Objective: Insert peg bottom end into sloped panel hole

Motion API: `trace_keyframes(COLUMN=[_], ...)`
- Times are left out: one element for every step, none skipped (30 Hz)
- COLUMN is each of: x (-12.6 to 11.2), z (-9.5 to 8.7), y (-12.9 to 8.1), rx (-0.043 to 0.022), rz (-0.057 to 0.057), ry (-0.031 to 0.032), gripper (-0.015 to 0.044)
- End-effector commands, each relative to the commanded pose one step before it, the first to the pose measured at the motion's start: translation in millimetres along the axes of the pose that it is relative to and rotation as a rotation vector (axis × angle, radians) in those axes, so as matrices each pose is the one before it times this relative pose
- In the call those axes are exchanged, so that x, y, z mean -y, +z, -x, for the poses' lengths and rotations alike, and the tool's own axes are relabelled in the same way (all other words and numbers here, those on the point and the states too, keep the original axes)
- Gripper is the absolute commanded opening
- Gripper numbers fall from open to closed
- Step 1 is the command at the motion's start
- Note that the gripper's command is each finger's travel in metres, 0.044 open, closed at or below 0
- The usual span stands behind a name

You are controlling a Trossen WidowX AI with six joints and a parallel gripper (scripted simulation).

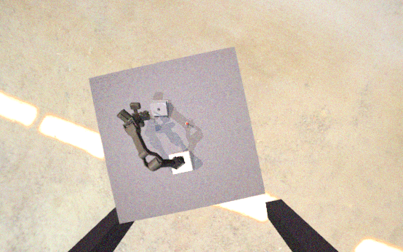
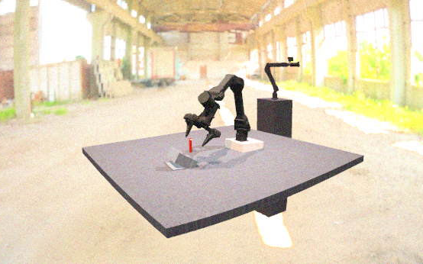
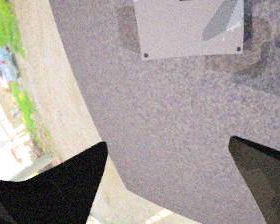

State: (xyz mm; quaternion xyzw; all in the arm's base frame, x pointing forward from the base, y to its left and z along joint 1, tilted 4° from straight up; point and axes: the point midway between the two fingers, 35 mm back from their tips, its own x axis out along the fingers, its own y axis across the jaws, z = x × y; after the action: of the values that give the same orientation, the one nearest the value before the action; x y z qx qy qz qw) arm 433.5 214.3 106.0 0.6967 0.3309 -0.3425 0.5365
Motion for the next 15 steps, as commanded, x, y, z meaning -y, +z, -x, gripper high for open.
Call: trace_keyframes(x=[-1.23,-1.14,-1.10,-1.06,-1.03,-0.99,-0.95,-0.91,-0.88,-0.84,-0.81,-0.77,-0.73,-0.70,-0.66], z=[-2.60,-0.59,-0.58,-0.57,-0.56,-0.55,-0.54,-0.53,-0.52,-0.51,-0.50,-0.49,-0.48,-0.48,-0.47], y=[20.14,5.91,5.89,5.88,5.86,5.84,5.83,5.81,5.79,5.78,5.76,5.74,5.73,5.71,5.69], rx=[0.03138,0.00907,0.00896,0.00886,0.00875,0.00864,0.00853,0.00842,0.00831,0.00820,0.00808,0.00797,0.00786,0.00774,0.00762], rz=[-0.0099,-0.0053,-0.0054,-0.0054,-0.0055,-0.0056,-0.0057,-0.0057,-0.0058,-0.0059,-0.0059,-0.0060,-0.0061,-0.0061,-0.0062], ry=[-0.02786,-0.00620,-0.00628,-0.00636,-0.00643,-0.00651,-0.00658,-0.00666,-0.00673,-0.00680,-0.00687,-0.00694,-0.00701,-0.00708,-0.00714], gripper=[0.0440,0.0440,0.0440,0.0440,0.0440,0.0440,0.0440,0.0440,0.0440,0.0440,0.0440,0.0440,0.0440,0.0440,0.0440])
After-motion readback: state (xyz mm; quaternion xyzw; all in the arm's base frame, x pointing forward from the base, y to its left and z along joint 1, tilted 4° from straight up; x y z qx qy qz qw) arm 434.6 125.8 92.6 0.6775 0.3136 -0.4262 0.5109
